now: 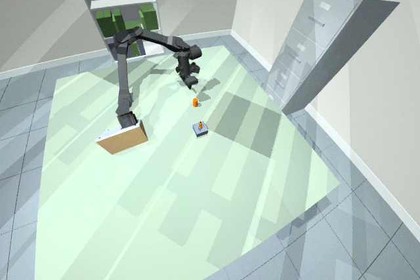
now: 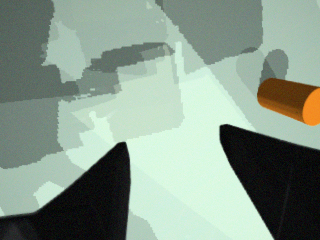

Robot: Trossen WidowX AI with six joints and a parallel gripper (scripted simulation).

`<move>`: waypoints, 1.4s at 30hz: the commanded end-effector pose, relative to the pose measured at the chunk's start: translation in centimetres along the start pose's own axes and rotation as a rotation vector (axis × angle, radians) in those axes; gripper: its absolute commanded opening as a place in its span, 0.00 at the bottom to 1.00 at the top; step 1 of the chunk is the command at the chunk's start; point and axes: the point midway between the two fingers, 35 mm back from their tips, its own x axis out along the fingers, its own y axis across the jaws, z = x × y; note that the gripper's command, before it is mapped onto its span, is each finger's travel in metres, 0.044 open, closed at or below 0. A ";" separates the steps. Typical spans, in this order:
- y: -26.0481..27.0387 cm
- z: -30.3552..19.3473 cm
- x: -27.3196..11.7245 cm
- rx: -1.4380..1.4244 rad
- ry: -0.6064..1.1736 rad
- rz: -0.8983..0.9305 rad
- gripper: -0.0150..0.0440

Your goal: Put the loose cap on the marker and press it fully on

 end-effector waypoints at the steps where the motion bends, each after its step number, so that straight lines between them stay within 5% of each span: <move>1: -6.4 0.1 -1.9 0.291 0.055 0.035 0.66; 7: -12.1 -0.3 -4.2 0.606 0.104 0.118 0.66; 42: -11.1 -0.5 3.1 0.605 0.104 0.120 0.66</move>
